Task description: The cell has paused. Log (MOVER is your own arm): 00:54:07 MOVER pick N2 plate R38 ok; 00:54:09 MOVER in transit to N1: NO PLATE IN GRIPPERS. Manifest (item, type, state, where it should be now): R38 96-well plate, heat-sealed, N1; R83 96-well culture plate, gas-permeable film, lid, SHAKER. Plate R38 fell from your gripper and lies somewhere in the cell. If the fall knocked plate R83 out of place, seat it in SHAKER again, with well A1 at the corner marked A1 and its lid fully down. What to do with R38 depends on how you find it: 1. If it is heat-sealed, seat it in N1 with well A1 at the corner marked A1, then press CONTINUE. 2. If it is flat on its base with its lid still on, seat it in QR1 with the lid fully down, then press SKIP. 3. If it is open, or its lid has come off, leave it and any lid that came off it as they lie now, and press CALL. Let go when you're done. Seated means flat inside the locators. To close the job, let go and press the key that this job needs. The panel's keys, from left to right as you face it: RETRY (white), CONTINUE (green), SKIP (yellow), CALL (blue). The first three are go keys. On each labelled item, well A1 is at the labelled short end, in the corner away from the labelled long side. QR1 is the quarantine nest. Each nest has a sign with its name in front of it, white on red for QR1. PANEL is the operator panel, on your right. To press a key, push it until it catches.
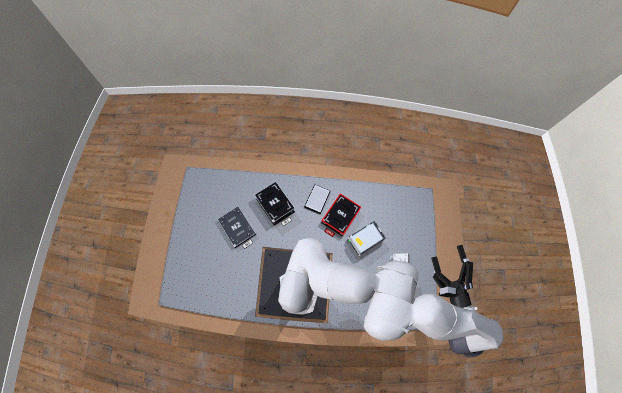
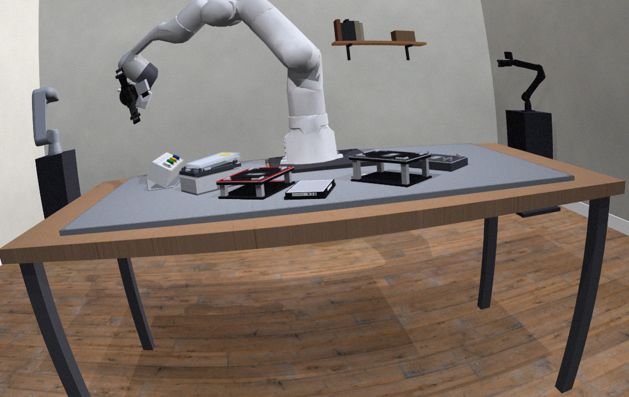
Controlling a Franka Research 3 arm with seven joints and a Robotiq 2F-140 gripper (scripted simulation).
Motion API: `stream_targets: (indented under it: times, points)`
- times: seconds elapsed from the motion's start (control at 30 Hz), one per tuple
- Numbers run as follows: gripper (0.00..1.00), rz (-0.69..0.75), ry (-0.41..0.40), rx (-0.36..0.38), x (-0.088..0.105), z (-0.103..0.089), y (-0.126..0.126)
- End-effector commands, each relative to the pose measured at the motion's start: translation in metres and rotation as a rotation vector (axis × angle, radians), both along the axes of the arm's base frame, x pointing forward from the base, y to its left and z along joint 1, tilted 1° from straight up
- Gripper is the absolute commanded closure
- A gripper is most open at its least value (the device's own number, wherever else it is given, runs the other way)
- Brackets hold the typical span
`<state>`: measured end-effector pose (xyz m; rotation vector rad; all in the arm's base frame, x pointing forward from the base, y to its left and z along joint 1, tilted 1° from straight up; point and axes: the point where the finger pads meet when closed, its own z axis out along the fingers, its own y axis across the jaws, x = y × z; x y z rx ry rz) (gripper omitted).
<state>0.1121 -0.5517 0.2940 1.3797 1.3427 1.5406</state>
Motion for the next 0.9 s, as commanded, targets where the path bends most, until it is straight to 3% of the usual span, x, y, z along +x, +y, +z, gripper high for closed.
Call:
stream_targets:
  times: [0.0, 0.57, 0.63, 0.7, 0.83, 0.87]
  points:
    - [0.0, 0.0, 0.0, 0.0, 0.0, 0.0, 0.0]
    - [0.0, 0.0, 0.0, 0.0, 0.0, -0.001, 0.0]
    - [0.0, -0.001, 0.0, 0.0, 0.0, -0.027, -0.003]
    - [0.0, -0.002, 0.0, 0.0, -0.001, -0.078, -0.004]
    - [0.0, 0.0, 0.0, 0.0, 0.0, -0.132, -0.001]
    - [0.0, 0.0, 0.0, 0.0, 0.0, -0.132, -0.001]
